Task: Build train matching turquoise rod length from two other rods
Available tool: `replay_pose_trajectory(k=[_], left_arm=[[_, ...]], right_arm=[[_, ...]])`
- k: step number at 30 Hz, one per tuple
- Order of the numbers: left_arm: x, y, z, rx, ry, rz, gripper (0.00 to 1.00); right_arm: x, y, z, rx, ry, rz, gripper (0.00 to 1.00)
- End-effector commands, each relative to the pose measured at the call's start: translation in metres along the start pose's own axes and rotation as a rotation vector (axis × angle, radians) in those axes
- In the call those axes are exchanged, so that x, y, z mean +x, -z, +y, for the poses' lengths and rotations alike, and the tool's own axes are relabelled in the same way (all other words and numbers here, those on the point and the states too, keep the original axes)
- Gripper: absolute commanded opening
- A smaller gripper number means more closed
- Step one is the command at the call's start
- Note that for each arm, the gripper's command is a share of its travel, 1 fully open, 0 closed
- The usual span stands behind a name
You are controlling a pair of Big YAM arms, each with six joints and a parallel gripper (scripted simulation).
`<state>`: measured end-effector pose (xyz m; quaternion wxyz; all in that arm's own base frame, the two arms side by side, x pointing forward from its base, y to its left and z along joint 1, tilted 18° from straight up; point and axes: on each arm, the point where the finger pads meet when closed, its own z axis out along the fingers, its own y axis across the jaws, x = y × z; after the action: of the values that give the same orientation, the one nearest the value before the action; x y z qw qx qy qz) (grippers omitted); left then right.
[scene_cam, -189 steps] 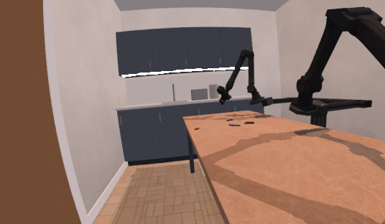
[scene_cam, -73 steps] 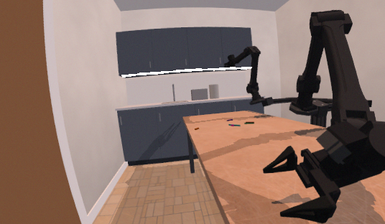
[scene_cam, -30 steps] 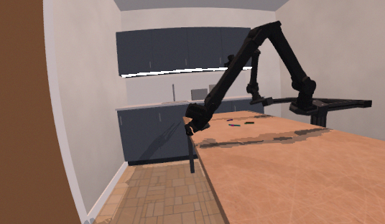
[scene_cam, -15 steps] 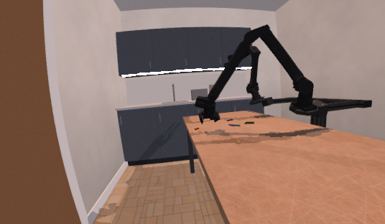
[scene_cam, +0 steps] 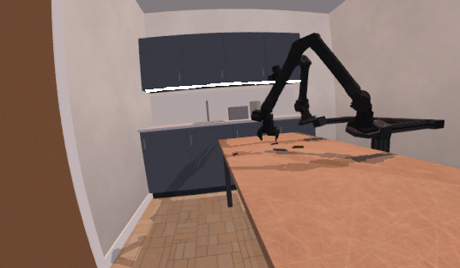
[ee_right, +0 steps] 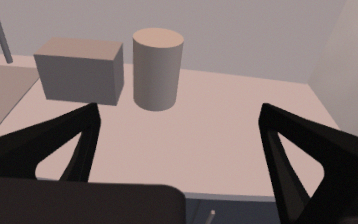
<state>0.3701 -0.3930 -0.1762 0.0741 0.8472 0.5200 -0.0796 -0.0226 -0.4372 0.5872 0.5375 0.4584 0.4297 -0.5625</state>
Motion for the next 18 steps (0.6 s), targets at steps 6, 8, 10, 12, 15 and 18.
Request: replay_pose_trajectory(k=[6,8,10,12,15,18], left_arm=[[-0.058,-0.028,-0.067,0.124,-0.303,0.112,1.00],[-0.065,-0.033,-0.087,0.155,-0.363,0.141,1.00],[-0.076,-0.037,-0.103,0.177,-0.431,0.170,1.00],[-0.087,-0.040,-0.118,0.198,-0.501,0.198,1.00],[-0.091,-0.043,-0.126,0.209,-0.536,0.213,1.00],[-0.104,-0.048,-0.165,0.262,-0.678,0.277,1.00]], right_arm=[[-0.049,0.008,-0.006,0.010,0.012,-0.074,1.00],[-0.049,0.008,-0.006,0.010,0.012,-0.074,1.00],[-0.049,0.008,-0.006,0.010,0.012,-0.074,1.00],[-0.049,0.008,-0.006,0.010,0.012,-0.074,1.00],[-0.049,0.008,-0.006,0.010,0.012,-0.074,1.00],[-0.049,0.008,-0.006,0.010,0.012,-0.074,1.00]])
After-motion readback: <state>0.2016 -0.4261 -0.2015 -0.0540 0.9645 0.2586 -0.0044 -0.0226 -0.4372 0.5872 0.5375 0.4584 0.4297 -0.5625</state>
